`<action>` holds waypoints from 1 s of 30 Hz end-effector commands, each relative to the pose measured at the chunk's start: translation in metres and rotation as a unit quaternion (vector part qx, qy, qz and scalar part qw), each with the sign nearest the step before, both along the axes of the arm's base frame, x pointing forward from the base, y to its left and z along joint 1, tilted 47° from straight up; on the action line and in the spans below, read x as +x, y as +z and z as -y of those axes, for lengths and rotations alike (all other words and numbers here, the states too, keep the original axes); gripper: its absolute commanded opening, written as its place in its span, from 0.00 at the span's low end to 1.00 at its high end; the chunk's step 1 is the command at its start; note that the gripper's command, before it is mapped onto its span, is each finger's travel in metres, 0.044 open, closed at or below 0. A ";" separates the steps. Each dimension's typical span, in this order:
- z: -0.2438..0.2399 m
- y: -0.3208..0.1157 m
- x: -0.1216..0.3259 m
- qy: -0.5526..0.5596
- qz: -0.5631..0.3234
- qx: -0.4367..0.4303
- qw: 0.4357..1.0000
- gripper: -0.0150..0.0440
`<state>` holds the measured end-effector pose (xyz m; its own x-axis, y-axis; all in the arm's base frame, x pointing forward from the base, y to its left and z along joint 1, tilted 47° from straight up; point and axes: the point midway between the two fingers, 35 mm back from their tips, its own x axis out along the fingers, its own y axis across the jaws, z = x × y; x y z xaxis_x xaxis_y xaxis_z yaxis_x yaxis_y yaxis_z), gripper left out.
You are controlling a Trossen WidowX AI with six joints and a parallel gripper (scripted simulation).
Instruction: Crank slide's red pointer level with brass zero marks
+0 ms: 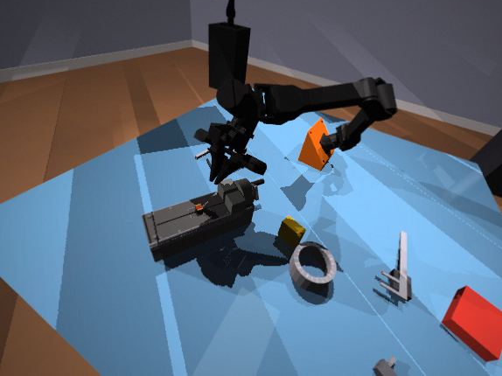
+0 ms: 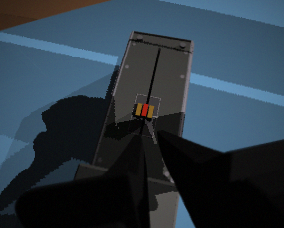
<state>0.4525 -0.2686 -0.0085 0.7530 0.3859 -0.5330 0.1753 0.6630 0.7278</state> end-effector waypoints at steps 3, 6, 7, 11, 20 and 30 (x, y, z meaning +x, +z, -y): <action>0.000 0.000 0.000 0.000 0.000 0.000 1.000 0.57; 0.000 0.000 0.000 0.000 0.000 0.000 1.000 0.70; 0.000 0.000 0.000 0.000 0.000 0.000 1.000 0.74; 0.000 0.000 0.000 0.000 0.000 0.000 1.000 0.92; 0.000 0.000 0.000 0.000 0.000 0.000 1.000 0.73; 0.000 0.000 0.000 0.000 0.000 0.000 1.000 0.29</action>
<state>0.4525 -0.2687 -0.0086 0.7529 0.3852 -0.5337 0.1759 0.6636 0.7271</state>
